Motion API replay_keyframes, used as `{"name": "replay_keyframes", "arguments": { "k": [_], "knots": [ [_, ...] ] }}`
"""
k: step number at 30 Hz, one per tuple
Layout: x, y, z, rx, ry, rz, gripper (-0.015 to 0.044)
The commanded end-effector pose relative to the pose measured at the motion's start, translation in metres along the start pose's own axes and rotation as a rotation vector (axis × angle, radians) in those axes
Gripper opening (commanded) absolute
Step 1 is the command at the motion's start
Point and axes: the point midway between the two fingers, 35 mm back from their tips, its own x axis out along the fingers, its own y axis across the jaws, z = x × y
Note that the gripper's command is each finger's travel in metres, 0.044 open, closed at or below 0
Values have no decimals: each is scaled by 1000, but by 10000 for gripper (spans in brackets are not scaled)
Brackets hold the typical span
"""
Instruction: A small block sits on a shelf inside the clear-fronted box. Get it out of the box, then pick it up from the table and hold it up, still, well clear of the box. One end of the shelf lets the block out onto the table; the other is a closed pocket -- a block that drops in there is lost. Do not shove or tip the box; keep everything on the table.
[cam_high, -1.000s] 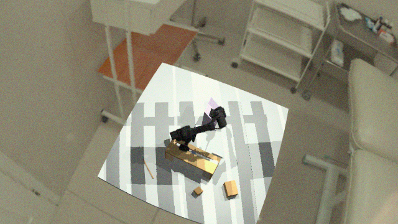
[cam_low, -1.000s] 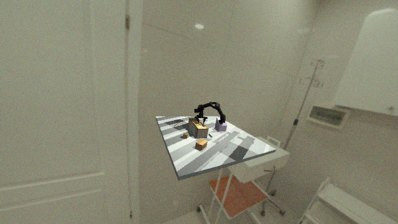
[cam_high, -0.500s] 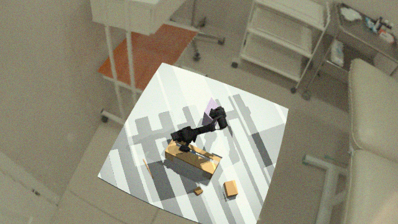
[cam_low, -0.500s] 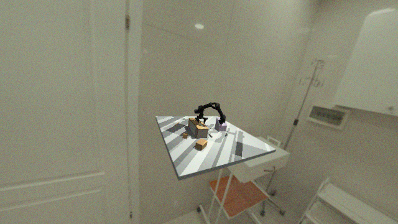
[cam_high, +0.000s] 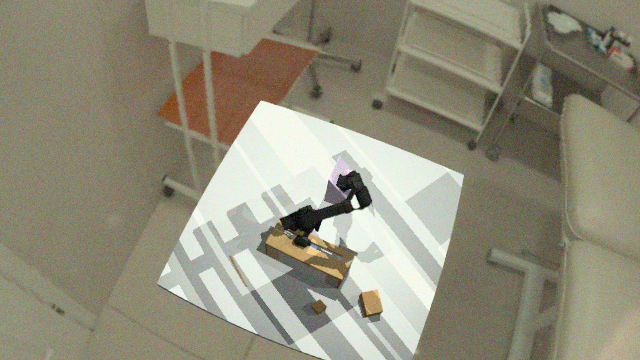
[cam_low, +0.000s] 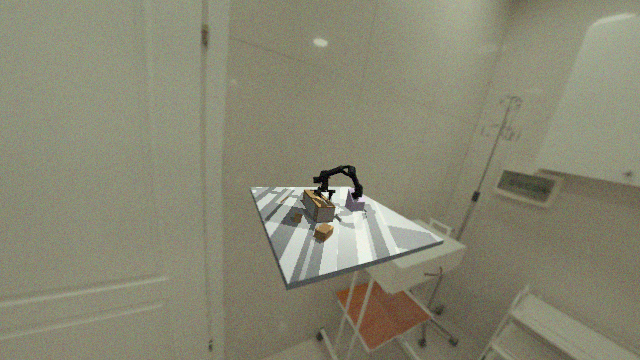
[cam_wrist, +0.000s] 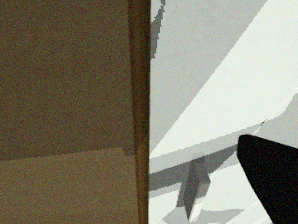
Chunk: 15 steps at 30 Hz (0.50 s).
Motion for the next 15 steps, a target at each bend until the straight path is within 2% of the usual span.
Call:
{"name": "replay_keyframes", "arguments": {
  "k": [1, 15],
  "knots": [
    [2, 1, -9, -1, 2, 5, 400],
    [10, 1, -31, 0, 4, 5, 400]
  ]
}}
